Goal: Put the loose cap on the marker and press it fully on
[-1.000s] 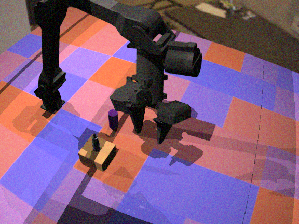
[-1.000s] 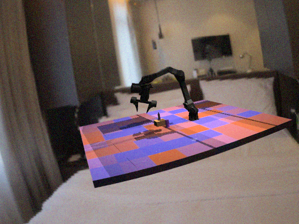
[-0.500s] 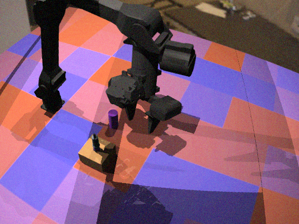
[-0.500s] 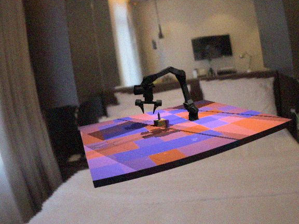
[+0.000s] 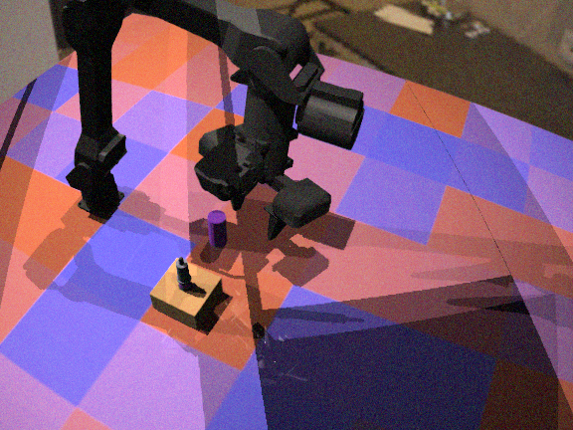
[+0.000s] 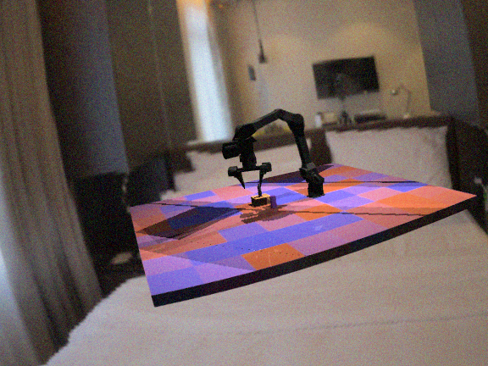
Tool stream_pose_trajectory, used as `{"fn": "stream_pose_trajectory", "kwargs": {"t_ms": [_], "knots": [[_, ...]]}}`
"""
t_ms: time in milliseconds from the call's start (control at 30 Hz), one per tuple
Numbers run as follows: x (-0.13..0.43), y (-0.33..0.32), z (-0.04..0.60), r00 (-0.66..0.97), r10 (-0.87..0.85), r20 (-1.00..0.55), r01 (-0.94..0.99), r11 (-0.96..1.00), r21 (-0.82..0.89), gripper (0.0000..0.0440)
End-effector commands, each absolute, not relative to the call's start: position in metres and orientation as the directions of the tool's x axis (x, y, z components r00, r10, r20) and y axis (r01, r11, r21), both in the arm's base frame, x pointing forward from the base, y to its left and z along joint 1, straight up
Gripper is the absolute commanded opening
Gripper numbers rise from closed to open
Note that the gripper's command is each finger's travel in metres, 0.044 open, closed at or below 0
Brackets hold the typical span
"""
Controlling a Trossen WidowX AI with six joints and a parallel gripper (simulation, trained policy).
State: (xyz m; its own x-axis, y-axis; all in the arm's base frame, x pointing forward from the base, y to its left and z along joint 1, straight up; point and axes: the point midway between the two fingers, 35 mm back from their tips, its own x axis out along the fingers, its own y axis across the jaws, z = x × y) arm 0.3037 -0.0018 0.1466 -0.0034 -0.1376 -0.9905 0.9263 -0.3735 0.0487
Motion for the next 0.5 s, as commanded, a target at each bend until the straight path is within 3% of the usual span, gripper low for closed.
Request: {"fn": "stream_pose_trajectory", "kwargs": {"t_ms": [0,467], "knots": [[0.296,0.004,0.144,-0.034,-0.108,-0.994,0.924,-0.381,0.010,0.0330],[0.271,0.019,0.130,-0.138,-0.028,-0.990,0.916,-0.384,-0.116,0.0326]]}}
